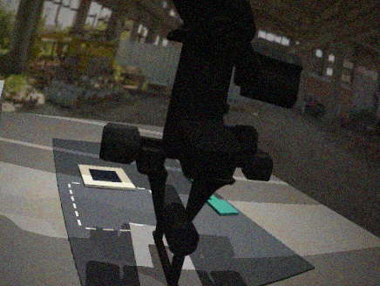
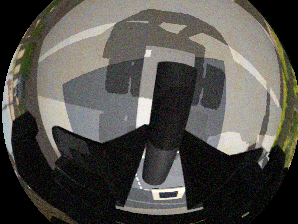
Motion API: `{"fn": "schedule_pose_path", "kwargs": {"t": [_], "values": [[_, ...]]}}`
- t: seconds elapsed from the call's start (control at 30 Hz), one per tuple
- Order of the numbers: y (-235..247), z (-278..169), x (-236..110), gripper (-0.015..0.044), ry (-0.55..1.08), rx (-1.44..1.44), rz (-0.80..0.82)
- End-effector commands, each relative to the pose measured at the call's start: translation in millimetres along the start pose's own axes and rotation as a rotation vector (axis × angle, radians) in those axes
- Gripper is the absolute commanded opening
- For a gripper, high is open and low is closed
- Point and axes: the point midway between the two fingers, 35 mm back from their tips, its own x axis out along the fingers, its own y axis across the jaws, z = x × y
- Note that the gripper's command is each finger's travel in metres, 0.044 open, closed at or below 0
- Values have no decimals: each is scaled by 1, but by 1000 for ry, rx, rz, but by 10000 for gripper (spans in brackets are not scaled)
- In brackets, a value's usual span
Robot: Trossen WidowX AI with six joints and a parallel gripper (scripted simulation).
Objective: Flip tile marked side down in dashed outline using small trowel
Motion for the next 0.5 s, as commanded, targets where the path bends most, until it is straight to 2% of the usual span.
{"fn": "schedule_pose_path", "kwargs": {"t": [0.0, 0.47], "values": [[0, -1, 0, 130, 2, -106, -1], [0, -1, 0, 130, 3, -515, 0]]}}
